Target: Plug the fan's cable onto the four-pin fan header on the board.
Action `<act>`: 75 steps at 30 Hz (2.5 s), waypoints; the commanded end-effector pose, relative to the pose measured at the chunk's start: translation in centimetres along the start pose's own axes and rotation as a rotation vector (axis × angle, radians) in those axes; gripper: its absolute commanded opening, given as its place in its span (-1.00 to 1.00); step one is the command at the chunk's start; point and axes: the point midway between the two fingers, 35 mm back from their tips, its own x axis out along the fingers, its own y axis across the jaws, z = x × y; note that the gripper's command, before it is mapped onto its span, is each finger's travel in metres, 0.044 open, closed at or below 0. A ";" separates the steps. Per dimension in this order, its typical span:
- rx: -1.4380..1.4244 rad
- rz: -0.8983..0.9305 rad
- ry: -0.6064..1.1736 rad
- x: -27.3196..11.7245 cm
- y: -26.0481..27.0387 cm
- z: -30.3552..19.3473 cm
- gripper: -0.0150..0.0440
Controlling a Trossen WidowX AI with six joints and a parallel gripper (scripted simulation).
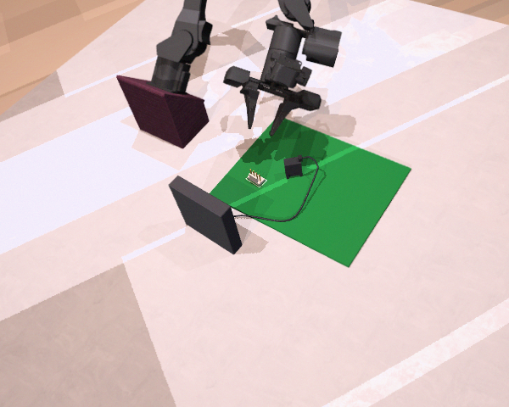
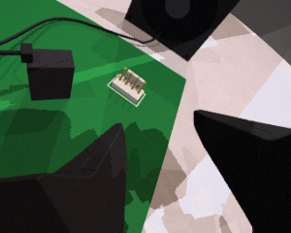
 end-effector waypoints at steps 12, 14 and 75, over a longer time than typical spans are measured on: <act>-0.109 0.027 0.313 0.4 -0.1 -0.1 0.20; -0.120 0.043 0.355 0.4 0.0 -0.1 0.20; -1.399 1.030 0.233 -1.2 -1.4 15.3 1.00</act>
